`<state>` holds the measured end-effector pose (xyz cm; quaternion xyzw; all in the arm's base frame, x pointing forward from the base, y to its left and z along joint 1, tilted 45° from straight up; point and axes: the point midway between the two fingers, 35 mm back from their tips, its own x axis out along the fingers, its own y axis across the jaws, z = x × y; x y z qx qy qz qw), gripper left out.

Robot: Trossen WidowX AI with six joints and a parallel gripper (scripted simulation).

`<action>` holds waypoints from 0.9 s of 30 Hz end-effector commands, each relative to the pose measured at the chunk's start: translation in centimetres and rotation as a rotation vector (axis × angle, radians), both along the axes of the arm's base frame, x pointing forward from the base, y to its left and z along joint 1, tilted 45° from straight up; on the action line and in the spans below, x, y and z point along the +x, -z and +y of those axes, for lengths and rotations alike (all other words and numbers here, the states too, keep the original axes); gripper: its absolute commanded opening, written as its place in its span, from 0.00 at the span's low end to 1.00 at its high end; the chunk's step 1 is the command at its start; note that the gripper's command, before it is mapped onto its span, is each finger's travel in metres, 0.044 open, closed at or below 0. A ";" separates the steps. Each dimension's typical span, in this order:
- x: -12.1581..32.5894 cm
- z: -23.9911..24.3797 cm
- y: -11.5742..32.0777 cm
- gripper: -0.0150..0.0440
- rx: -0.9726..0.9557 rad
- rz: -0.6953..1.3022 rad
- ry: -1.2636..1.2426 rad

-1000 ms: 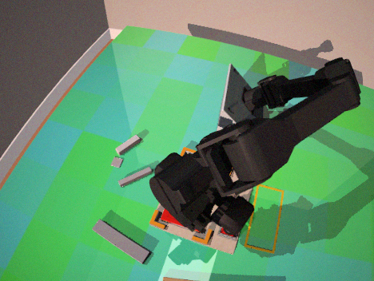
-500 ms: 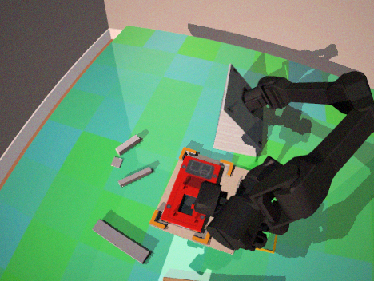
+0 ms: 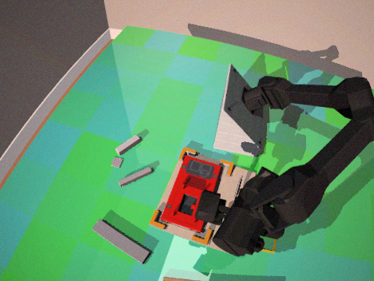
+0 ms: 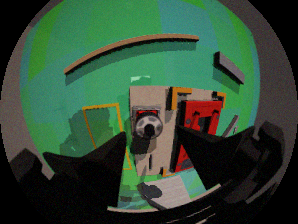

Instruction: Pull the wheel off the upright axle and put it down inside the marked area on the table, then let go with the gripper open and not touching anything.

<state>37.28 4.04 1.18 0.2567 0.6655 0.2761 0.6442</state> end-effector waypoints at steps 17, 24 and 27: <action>-0.7 2.5 2.1 0.55 0.005 0.010 -0.009; -0.7 2.4 2.0 0.31 0.005 0.010 -0.009; -0.7 2.4 2.0 0.25 0.005 0.010 -0.009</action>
